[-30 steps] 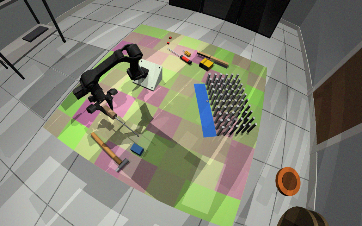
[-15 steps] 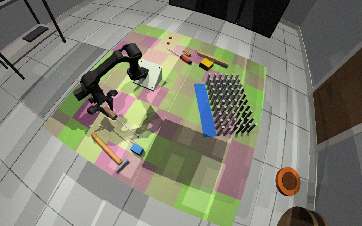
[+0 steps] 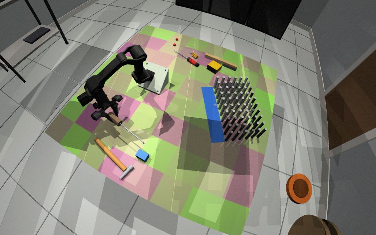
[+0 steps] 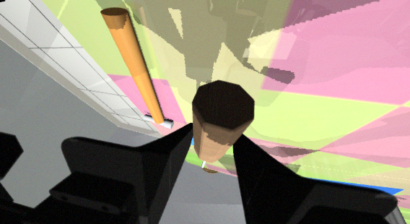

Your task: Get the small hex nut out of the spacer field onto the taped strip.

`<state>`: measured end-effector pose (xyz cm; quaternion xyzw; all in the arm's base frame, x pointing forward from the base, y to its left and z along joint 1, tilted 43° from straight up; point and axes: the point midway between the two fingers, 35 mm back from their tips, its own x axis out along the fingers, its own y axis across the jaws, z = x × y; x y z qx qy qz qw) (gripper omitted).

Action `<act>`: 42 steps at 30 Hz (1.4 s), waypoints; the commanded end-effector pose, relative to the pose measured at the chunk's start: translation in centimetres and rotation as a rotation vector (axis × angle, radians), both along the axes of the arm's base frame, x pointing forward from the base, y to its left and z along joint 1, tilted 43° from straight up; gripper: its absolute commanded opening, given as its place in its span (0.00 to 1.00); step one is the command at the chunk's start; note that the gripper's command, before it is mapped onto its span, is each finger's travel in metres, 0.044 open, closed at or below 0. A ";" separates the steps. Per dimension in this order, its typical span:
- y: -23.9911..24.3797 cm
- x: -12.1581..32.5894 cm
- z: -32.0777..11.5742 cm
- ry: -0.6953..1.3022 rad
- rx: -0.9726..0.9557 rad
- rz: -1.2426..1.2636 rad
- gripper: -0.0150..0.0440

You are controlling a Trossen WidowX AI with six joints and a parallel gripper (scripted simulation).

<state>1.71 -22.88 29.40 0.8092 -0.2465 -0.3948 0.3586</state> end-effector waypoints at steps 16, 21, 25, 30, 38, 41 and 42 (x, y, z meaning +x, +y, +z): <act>-1.1 0.0 -1.1 -0.004 0.002 0.000 0.25; -1.4 0.1 -1.4 -0.004 0.002 0.000 0.25; -1.6 0.1 -1.6 -0.004 0.001 0.000 0.25; -1.8 0.1 -1.8 -0.004 0.001 -0.001 0.25; -2.2 0.2 -2.3 -0.005 0.000 -0.001 0.25; -2.4 0.2 -2.4 -0.005 -0.001 -0.001 0.25; -2.4 0.2 -2.5 -0.006 -0.001 -0.001 0.25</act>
